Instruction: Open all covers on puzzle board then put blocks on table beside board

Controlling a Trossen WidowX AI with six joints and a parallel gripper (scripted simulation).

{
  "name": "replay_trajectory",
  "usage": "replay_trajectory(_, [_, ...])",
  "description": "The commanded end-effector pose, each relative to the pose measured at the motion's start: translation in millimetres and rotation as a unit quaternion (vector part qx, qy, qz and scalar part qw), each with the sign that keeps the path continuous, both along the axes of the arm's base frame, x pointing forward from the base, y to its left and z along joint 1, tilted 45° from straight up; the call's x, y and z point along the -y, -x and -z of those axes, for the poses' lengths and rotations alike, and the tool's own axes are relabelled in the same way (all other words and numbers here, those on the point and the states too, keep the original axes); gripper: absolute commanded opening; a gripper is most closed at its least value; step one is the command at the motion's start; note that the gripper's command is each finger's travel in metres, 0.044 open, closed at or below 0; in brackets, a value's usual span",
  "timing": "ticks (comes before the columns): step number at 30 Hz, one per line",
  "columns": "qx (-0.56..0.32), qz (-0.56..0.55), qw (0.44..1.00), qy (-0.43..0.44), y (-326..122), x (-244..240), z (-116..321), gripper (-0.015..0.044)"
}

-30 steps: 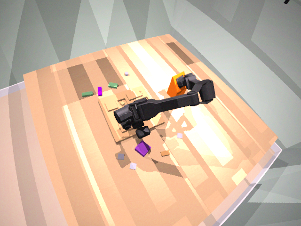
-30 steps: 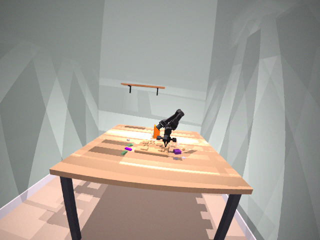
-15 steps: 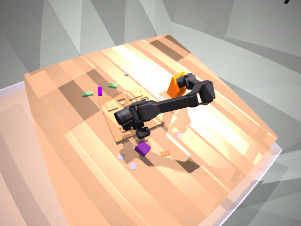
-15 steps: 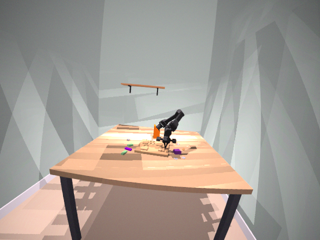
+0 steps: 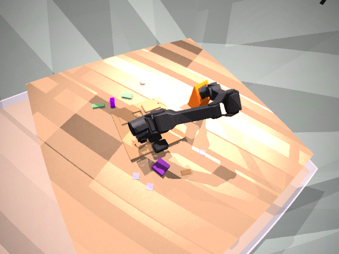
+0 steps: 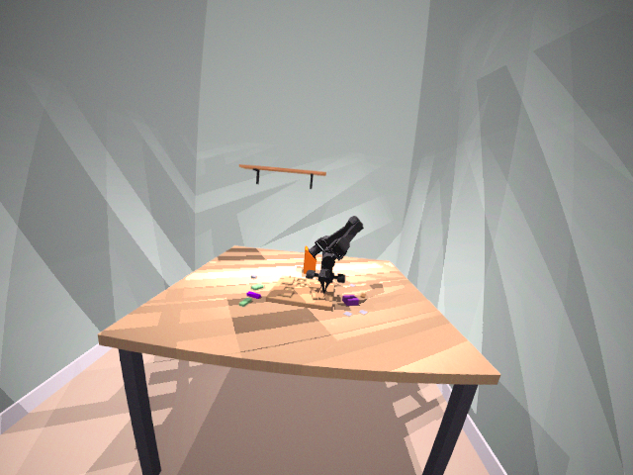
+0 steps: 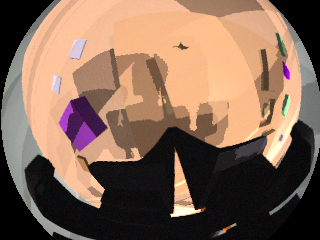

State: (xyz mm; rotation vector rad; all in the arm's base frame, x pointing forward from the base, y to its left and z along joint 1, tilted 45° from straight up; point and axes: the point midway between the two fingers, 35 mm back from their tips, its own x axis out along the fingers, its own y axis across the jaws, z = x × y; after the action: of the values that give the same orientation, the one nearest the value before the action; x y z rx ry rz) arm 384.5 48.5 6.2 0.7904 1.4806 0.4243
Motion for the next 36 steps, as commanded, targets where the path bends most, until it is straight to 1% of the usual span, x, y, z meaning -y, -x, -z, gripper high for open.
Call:
replay_trajectory(1, [-0.001,-0.001,1.000,0.000,2,2,4,0.0000])
replay_trajectory(36, [-0.001,-0.001,1.000,0.001,7,31,32,0.0000])
